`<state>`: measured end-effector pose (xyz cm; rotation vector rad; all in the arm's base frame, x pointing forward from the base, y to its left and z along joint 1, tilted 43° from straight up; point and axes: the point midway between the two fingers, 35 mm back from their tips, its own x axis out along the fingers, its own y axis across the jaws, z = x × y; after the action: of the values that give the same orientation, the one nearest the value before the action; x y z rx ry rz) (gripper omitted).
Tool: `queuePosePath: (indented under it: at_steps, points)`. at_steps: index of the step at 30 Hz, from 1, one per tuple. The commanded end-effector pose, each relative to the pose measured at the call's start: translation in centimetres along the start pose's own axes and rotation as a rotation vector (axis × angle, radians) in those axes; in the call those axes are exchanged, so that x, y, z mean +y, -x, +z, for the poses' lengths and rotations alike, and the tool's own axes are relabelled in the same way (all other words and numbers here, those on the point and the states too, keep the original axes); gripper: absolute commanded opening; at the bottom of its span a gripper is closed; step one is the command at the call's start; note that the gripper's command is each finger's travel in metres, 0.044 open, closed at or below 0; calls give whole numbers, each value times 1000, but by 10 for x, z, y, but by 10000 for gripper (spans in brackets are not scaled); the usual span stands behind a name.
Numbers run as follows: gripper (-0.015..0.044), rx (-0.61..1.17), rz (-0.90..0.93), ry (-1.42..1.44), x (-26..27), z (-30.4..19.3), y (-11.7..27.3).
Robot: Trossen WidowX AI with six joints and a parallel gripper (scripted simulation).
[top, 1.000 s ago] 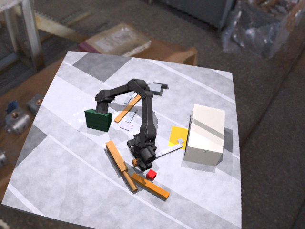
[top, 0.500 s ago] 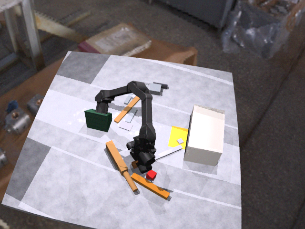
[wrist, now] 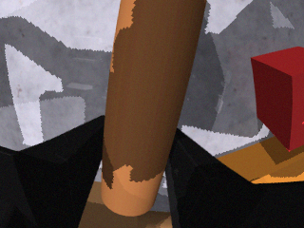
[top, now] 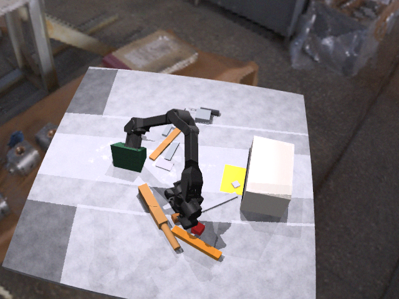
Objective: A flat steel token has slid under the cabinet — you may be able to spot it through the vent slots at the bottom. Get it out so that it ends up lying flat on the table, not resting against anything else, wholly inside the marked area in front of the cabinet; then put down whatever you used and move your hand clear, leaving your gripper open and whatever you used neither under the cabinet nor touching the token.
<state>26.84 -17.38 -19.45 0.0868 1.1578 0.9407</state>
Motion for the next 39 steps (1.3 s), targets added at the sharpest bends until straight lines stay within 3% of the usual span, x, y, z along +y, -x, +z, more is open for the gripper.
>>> queuePosePath:
  at_steps: [1, 7, 12, 15, 32, 36, 39]
  points:
    - [26, -10, -13, 5, -4, 1, 1]
    - [184, 5, 4, 6, 0, 1, -3]
    - [200, 5, 4, 6, 0, 1, -3]
    - [270, -3, -5, 6, 0, 1, -3]
    - [270, -13, -15, 3, 2, 0, -10]
    - [165, -8, -19, 16, -2, 0, -8]
    - [145, -8, -19, 16, -2, 0, -8]
